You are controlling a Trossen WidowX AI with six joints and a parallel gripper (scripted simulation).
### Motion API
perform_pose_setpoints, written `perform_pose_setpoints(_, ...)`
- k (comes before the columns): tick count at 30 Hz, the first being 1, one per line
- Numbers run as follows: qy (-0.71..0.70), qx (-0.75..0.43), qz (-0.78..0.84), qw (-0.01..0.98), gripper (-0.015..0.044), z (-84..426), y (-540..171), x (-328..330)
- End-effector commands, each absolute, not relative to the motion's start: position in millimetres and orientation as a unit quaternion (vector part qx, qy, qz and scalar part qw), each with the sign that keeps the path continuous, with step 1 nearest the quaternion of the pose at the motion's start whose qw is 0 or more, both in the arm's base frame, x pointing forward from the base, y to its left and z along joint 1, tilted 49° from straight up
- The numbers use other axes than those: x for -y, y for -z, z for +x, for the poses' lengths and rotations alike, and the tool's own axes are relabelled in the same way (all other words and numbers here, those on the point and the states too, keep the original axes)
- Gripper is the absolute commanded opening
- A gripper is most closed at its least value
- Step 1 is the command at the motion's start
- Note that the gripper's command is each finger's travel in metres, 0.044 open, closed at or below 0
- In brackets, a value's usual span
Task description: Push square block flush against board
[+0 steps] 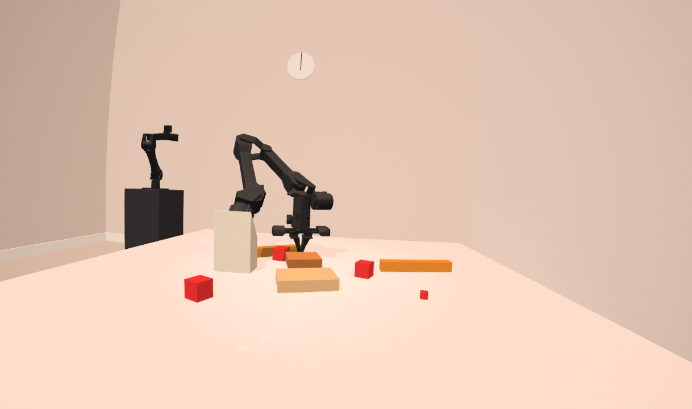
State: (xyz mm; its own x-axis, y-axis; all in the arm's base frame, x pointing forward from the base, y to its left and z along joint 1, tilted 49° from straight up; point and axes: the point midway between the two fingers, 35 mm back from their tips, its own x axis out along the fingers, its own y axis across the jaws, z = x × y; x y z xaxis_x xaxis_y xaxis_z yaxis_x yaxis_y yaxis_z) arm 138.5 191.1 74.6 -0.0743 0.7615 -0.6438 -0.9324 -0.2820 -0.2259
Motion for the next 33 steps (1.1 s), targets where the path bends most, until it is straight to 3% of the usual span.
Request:
perform_pose_setpoints(1, -0.721, -0.128, -0.346, 0.586, 0.0000, 139, -71, -190)
perform_pose_setpoints(33, -0.720, -0.133, -0.351, 0.583, 0.0000, 150, -55, -179)
